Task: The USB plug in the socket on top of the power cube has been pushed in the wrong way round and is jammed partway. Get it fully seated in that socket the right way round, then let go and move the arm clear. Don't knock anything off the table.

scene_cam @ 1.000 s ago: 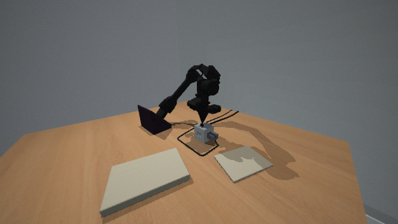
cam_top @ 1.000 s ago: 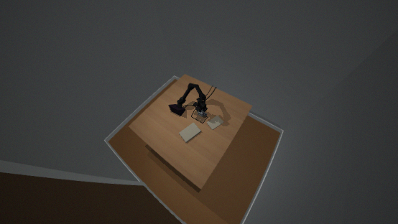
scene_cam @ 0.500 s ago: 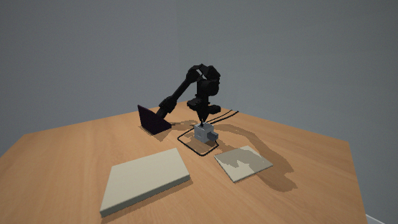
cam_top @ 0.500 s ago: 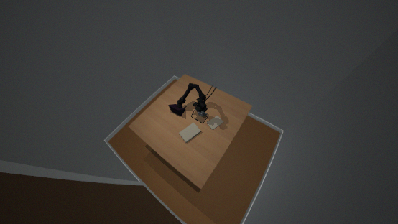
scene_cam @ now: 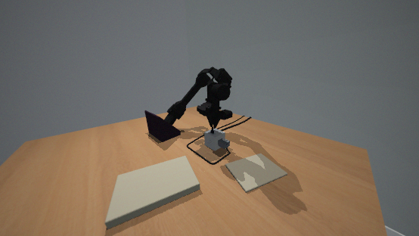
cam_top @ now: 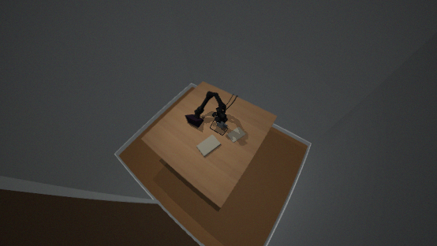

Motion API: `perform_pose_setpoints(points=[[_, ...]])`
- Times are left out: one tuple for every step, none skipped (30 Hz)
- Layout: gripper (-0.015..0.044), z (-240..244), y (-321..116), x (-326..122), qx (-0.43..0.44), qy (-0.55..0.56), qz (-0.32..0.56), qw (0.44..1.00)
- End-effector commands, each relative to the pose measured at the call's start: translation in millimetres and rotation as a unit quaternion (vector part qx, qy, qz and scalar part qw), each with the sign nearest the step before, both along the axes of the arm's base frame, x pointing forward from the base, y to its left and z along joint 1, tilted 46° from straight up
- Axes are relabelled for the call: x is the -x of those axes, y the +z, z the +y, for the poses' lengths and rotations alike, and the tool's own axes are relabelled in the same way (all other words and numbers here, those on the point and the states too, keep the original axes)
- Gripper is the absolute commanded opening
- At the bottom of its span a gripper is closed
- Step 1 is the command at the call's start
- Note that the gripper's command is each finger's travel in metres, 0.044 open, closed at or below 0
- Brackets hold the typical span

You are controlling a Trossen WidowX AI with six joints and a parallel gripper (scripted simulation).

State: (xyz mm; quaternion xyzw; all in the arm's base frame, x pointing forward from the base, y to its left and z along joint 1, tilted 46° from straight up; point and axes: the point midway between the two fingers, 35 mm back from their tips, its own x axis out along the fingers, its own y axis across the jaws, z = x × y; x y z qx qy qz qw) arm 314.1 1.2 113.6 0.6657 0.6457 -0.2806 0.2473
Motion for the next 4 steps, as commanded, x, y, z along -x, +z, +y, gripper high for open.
perform_pose_setpoints(points=[[0.0095, -3.9, 3.0, -0.5, 0.002, 0.002, -0.003, 1.0], [0.0095, -4.7, 3.7, -0.5, 0.002, 0.002, -0.003, 1.0], [0.0095, -5.4, 4.4, -0.5, 0.002, 0.002, -0.003, 1.0], [0.0095, -6.1, 5.1, -0.5, 0.002, 0.002, -0.003, 1.0]])
